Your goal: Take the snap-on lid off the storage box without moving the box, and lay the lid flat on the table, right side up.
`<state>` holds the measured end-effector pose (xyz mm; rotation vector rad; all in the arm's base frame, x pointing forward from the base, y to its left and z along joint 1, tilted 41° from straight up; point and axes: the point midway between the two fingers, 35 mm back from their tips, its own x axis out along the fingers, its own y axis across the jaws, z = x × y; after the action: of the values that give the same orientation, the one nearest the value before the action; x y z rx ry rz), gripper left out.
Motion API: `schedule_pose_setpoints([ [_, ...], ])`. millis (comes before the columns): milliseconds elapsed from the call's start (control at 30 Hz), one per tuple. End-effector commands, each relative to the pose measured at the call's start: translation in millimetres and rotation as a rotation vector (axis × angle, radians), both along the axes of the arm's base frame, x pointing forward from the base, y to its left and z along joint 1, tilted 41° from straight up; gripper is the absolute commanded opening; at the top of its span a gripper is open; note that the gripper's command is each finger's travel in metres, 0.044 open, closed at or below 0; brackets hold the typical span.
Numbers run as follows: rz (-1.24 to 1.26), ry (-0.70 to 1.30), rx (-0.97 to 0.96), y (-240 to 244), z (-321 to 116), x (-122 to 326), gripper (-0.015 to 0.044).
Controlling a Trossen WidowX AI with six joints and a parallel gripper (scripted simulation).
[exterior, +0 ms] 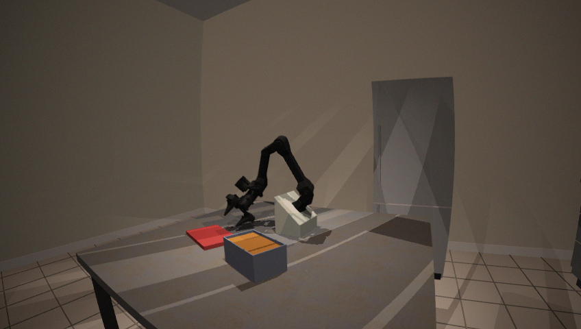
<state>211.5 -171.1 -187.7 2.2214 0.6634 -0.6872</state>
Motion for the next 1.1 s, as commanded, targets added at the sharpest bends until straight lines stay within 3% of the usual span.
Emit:
schedule_pose_setpoints([
  [0,-0.001,-0.005,0.0,1.3,2.7,-7.9,0.044],
  [1067,-0.001,-0.001,-0.001,-14.6,33.2,-40.5,0.044],
])
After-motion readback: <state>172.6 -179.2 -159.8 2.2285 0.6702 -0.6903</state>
